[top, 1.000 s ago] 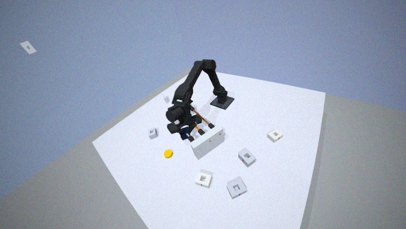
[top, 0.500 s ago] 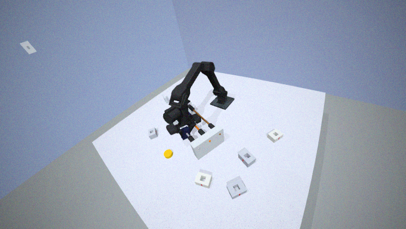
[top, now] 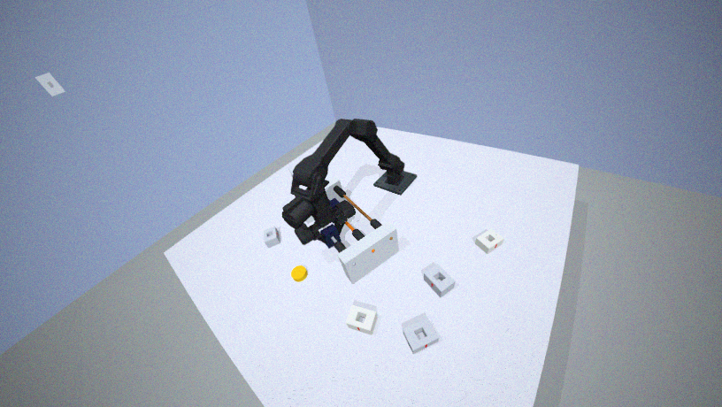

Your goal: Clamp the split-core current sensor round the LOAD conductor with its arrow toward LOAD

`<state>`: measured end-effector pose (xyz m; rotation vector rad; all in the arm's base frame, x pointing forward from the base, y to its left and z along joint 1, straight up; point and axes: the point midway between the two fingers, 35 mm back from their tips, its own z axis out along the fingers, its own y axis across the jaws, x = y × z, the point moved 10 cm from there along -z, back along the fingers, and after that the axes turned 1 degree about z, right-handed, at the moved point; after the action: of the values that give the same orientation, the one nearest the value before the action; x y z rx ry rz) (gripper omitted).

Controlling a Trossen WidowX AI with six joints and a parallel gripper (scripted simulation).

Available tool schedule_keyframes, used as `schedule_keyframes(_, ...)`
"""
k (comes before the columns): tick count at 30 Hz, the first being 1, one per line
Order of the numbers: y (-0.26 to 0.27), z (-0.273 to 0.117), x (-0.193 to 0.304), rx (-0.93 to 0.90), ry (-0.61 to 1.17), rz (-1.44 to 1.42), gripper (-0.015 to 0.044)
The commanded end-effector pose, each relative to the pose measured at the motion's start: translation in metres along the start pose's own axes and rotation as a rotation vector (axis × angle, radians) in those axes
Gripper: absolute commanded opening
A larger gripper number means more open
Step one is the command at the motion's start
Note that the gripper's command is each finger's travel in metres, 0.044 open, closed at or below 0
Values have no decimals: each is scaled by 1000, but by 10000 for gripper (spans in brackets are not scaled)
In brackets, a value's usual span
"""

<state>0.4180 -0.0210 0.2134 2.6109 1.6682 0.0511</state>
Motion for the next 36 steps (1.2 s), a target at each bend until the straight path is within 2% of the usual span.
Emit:
schedule_keyframes(1, 1, 1, 0, 4, 4, -5, 0)
schedule_keyframes(4, 0, 4, 0, 3, 3, -4, 0)
schedule_keyframes(14, 0, 1, 0, 2, 0, 0, 254)
schedule_keyframes(36, 0, 1, 0, 2, 0, 0, 254)
